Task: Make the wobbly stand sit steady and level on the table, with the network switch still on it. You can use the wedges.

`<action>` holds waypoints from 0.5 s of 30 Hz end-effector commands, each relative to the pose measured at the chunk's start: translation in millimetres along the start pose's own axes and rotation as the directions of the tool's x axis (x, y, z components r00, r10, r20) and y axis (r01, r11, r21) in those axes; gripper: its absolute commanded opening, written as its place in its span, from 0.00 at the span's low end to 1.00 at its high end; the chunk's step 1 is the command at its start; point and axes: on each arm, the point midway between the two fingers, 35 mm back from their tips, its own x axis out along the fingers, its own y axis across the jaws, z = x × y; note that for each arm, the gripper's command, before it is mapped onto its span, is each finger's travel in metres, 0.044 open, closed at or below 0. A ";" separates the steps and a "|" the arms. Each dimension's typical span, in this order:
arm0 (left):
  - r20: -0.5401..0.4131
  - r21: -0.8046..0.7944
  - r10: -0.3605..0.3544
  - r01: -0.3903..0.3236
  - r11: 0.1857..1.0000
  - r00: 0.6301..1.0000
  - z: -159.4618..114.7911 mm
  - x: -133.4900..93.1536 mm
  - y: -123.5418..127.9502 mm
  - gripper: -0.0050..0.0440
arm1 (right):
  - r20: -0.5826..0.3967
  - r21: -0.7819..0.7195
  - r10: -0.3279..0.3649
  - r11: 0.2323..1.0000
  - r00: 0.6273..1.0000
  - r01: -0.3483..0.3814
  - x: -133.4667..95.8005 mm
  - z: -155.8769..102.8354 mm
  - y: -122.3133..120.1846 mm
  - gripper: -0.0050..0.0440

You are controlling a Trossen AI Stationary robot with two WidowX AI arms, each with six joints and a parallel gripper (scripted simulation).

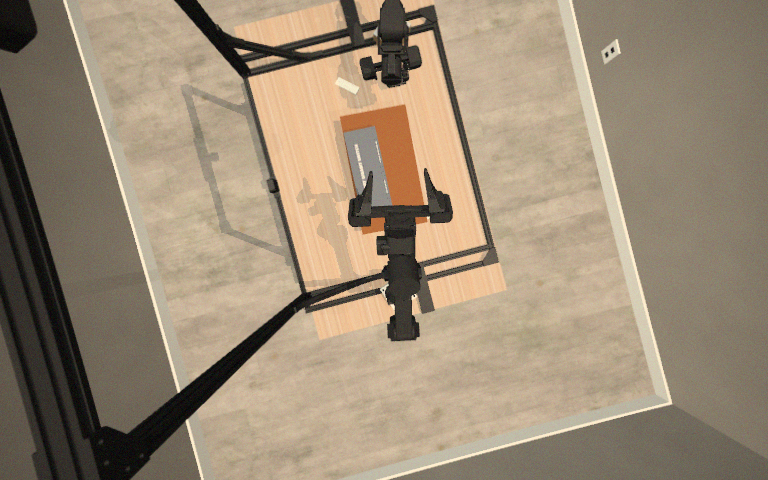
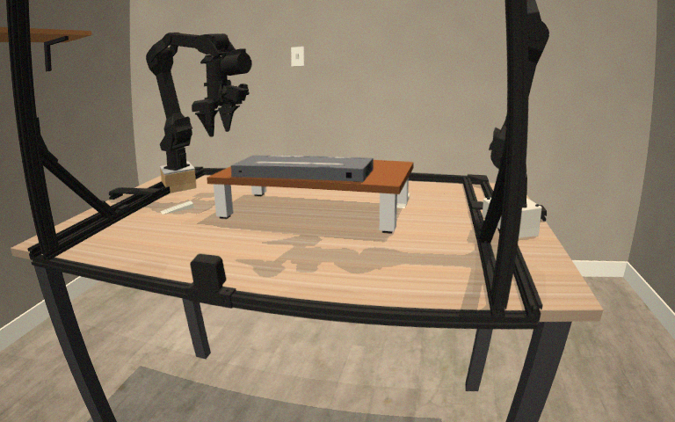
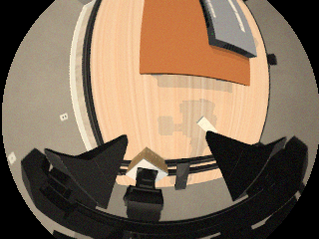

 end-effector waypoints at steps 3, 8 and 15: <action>0.000 0.000 0.000 0.000 1.000 1.000 0.0 0.0 0.0 1.00 | -0.291 -0.013 0.015 1.000 0.957 -0.020 -10.4 -93.6 4.5 1.00; 0.000 0.000 0.000 0.000 1.000 1.000 0.0 0.0 0.0 1.00 | -0.291 -0.013 0.015 1.000 0.957 -0.020 -10.4 -93.6 4.5 1.00; 0.000 0.000 0.000 0.000 1.000 1.000 0.0 0.0 0.0 1.00 | -0.580 -0.013 0.029 0.999 0.814 -0.045 -43.5 -182.9 8.5 1.00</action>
